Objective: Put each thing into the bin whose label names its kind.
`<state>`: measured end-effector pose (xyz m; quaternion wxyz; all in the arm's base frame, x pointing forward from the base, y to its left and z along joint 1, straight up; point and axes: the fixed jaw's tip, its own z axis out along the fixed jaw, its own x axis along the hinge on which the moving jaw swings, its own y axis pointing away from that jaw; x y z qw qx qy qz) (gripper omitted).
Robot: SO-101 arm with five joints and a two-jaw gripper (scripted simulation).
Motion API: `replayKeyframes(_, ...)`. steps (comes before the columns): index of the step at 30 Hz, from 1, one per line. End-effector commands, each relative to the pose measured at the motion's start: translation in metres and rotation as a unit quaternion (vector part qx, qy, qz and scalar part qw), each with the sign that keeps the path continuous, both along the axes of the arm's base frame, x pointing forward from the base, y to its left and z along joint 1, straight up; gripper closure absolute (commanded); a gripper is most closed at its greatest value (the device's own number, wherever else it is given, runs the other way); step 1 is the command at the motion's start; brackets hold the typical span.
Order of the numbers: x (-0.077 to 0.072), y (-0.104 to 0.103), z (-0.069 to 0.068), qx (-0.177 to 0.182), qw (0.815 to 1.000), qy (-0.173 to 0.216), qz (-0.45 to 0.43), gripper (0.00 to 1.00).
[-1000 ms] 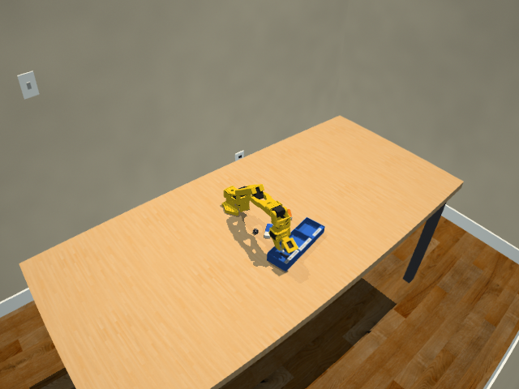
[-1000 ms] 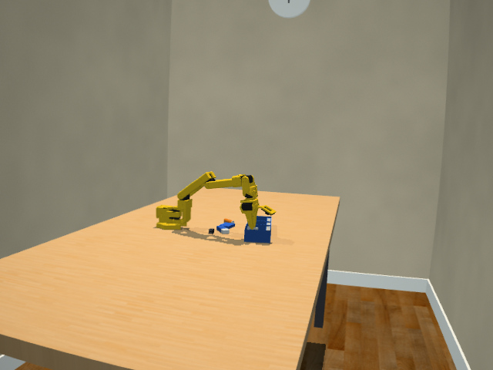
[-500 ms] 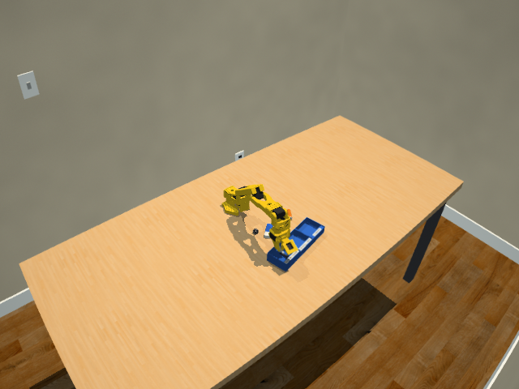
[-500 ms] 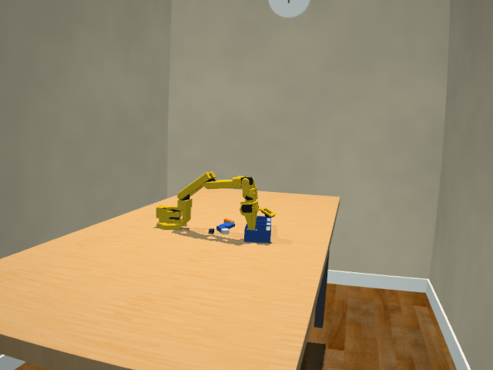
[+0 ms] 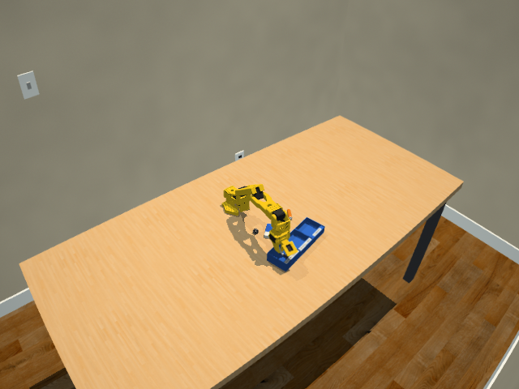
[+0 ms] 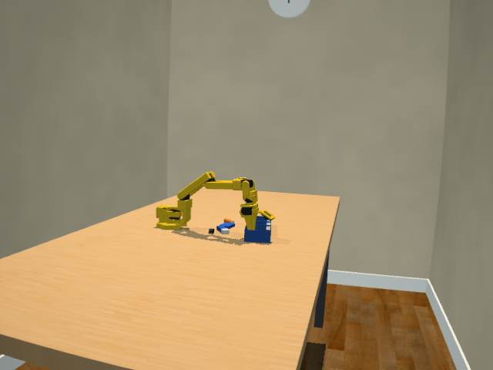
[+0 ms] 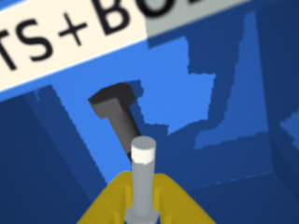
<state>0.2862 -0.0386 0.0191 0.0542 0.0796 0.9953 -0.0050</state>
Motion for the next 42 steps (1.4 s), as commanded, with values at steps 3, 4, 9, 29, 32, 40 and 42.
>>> replayKeyframes(3, 0.0072, 0.002, 0.0125, -0.004, 0.999, -0.033, 0.0, 1.0)
replayKeyframes(4, 0.0072, 0.002, 0.0125, -0.004, 0.999, -0.033, 0.0, 1.0)
replayKeyframes(9, 0.0072, 0.002, 0.0125, -0.004, 0.999, -0.033, 0.0, 0.99)
replayKeyframes(29, 0.0072, 0.002, 0.0125, -0.004, 0.999, -0.033, 0.0, 0.85)
replayKeyframes(32, 0.0072, 0.002, 0.0125, -0.004, 0.999, -0.033, 0.0, 0.84)
replayKeyframes(40, 0.0072, 0.002, 0.0129, -0.004, 0.999, -0.033, 0.0, 0.83)
replayKeyframes(42, 0.007, 0.002, 0.0142, -0.004, 0.999, -0.034, 0.0, 0.83)
